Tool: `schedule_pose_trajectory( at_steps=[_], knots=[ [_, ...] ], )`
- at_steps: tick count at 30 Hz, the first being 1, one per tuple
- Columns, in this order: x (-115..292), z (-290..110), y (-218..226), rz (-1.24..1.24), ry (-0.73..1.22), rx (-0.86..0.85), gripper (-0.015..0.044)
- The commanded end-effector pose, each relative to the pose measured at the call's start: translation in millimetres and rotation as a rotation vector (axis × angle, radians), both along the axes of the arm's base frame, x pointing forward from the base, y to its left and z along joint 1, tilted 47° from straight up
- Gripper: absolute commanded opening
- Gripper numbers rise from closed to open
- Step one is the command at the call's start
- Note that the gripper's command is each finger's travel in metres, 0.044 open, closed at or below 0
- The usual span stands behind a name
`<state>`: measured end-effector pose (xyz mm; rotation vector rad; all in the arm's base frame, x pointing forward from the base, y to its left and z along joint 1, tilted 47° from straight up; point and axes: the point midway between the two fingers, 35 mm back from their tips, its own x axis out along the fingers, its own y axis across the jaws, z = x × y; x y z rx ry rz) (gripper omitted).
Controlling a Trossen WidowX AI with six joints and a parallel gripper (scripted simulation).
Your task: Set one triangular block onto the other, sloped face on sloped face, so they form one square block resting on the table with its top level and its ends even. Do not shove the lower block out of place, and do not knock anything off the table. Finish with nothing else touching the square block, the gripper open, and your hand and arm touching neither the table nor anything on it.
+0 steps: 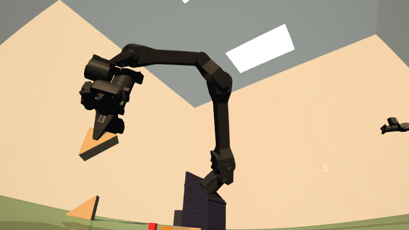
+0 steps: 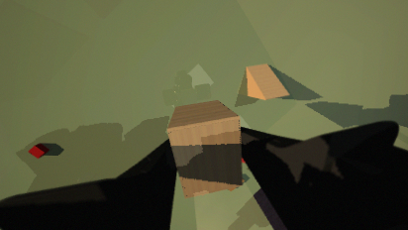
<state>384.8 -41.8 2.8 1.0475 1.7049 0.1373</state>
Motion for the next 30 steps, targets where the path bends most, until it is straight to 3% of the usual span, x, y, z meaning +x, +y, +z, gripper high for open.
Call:
schedule_pose_trajectory(
  at_steps=[1,30],
  knots=[
    [5.1,-13.2,-18.8,-0.003,0.008,-0.018,0.0000],
    [4.4,-100.9,-114.9,0.028,-0.020,0.011,0.0000]
  ],
)
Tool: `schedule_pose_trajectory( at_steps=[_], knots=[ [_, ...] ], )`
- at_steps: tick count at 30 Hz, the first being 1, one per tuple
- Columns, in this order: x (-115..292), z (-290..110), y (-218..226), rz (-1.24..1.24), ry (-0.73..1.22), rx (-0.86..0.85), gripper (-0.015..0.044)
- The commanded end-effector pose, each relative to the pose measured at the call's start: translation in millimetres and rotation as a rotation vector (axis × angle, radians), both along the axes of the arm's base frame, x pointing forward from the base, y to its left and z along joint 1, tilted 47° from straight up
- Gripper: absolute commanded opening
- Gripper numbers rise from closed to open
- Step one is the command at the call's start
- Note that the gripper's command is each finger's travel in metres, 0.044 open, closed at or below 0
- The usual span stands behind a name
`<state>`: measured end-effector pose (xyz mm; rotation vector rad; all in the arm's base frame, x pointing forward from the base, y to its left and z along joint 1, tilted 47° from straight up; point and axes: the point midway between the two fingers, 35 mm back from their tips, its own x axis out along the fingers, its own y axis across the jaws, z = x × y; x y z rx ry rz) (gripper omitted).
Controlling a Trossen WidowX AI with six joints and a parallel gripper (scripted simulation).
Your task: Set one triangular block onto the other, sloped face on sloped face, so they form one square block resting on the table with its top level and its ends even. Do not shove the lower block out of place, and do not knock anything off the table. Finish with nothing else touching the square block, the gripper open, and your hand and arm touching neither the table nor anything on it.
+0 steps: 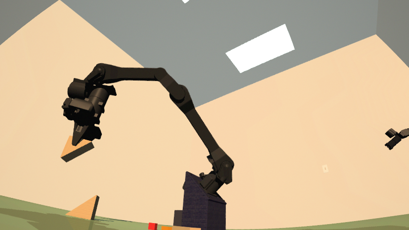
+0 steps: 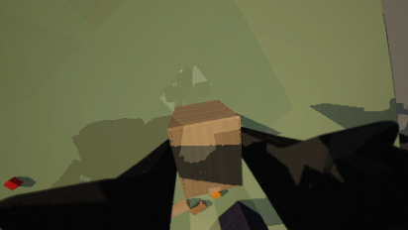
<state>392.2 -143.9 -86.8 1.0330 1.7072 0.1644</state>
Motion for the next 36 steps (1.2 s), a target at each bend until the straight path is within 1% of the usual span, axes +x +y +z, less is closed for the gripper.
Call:
schedule_pose_trajectory(
  at_steps=[1,5,10,20,36],
  knots=[
    [-4.2,-14.7,-15.7,0.008,-0.011,0.005,0.0000],
    [-9.2,-27.5,-26.6,0.014,-0.018,0.014,0.0000],
    [-10.4,-30.8,-27.2,0.014,-0.019,0.016,0.0000],
    [-16.2,-45.1,-8.3,0.010,-0.014,0.019,0.0000],
    [-36.2,-62.7,20.9,0.004,-0.005,0.024,0.0000]
  ],
)
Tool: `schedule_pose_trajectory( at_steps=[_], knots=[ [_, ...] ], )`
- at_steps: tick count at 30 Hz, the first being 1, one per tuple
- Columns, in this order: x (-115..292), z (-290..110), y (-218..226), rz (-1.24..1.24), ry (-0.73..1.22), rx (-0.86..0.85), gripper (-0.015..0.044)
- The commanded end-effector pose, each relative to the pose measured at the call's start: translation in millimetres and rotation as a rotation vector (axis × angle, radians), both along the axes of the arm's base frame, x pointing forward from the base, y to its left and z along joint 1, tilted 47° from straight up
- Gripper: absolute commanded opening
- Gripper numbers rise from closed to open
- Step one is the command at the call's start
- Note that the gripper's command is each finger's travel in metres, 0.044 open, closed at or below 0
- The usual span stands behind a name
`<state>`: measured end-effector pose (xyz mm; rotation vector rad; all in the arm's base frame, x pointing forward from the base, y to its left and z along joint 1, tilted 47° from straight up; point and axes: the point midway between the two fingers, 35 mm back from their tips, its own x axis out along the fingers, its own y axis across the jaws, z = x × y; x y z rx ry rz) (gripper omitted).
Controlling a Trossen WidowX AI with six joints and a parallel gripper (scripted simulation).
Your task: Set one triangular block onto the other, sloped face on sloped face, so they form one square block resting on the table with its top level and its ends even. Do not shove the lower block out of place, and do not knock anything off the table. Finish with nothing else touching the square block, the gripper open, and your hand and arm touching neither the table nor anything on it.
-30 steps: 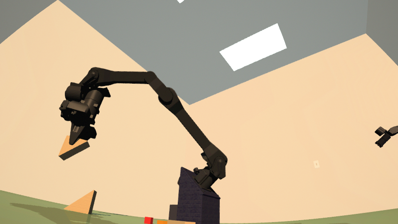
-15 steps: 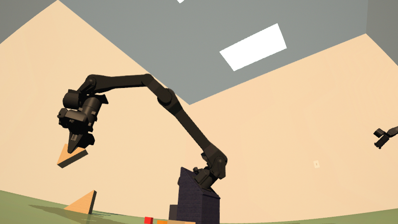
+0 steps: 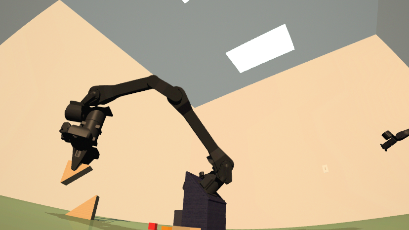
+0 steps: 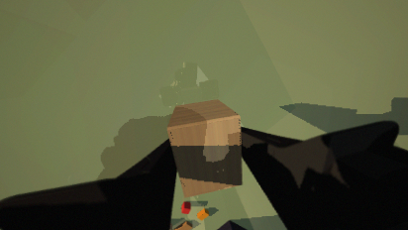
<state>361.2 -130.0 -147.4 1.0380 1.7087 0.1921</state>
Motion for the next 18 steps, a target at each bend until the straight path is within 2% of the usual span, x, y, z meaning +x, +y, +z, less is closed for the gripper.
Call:
schedule_pose_trajectory(
  at_steps=[1,18],
  knots=[
    [-6.7,-3.1,9.0,-0.007,0.002,0.004,0.0000],
    [-25.4,-22.4,46.3,-0.009,0.006,0.009,0.0000]
  ],
)
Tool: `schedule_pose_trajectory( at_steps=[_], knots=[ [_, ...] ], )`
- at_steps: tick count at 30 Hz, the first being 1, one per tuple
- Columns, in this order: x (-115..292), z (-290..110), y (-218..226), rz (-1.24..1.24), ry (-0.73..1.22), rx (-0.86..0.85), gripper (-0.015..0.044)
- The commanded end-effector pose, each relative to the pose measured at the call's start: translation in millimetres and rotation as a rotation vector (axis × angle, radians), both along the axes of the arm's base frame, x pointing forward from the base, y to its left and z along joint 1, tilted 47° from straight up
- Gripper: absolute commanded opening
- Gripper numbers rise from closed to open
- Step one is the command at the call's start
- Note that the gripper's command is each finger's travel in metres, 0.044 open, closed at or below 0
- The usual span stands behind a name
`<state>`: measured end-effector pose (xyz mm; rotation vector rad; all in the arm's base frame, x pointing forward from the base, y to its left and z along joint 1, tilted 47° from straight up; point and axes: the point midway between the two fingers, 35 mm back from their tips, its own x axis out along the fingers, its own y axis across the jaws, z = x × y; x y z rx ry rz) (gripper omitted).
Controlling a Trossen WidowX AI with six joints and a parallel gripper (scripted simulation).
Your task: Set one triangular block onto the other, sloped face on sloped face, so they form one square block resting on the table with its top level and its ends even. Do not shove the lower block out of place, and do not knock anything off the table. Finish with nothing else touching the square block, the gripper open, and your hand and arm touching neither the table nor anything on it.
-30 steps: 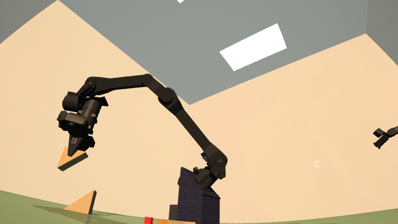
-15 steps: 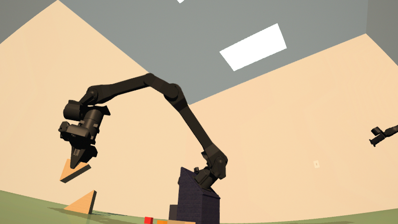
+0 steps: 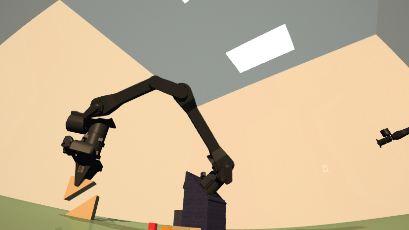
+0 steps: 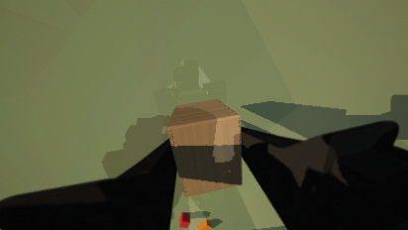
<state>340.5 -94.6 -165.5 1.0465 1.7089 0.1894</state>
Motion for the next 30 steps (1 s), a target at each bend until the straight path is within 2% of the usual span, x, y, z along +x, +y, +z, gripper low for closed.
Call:
schedule_pose_trajectory(
  at_steps=[1,30],
  knots=[
    [-4.9,-4.6,11.5,-0.003,0.003,0.005,0.0000],
    [-4.3,-3.2,11.6,-0.007,-0.005,0.005,0.0000]
  ],
)
